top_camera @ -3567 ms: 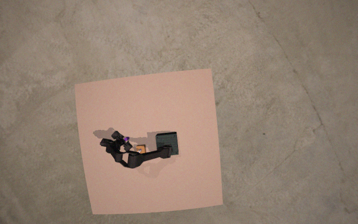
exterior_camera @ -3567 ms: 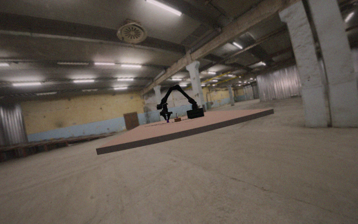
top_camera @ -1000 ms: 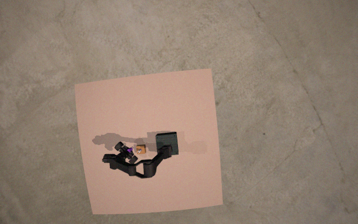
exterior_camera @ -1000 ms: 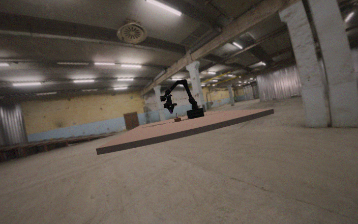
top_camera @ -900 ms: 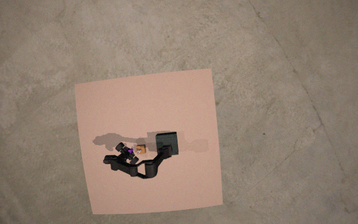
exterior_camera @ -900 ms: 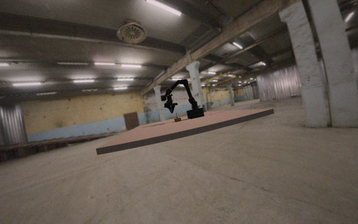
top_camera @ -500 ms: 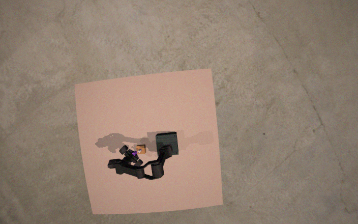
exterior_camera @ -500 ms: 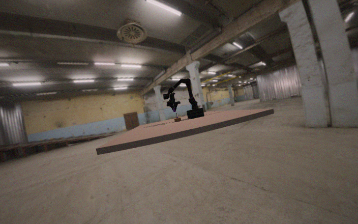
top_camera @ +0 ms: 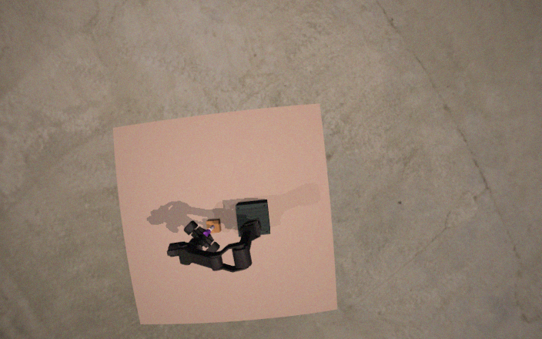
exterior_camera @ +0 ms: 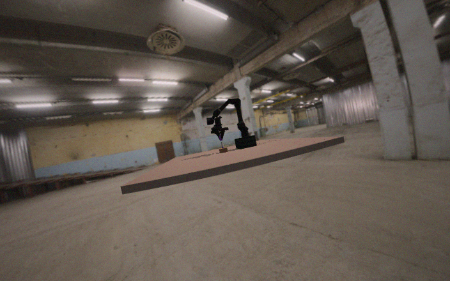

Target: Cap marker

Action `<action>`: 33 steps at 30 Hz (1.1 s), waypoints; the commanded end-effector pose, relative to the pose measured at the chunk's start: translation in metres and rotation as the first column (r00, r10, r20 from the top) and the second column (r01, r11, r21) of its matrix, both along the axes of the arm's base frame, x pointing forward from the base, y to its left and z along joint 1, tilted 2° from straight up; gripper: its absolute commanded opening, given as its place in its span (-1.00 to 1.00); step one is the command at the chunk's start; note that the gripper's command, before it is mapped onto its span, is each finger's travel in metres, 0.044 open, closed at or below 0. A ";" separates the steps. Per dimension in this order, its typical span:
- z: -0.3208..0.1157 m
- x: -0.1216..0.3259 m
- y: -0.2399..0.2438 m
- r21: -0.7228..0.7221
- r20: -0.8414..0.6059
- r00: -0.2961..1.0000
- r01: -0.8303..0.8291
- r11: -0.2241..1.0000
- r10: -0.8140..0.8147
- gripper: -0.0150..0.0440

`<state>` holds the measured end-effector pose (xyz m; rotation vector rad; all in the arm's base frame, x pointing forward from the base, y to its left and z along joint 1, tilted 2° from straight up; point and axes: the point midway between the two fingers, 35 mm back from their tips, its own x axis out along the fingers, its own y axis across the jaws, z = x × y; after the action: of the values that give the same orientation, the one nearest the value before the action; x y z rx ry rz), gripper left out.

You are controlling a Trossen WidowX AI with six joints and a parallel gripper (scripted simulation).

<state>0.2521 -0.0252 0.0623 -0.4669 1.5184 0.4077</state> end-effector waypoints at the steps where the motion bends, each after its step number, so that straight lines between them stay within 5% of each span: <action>1: -0.005 -0.001 0.000 -0.003 -0.005 1.000 0.004 1.000 -0.004 -0.49; 33: -0.052 -0.001 -0.002 -0.003 -0.006 1.000 0.004 1.000 -0.004 -0.49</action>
<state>0.2523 -0.0266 0.0129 -0.4615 1.5201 0.4038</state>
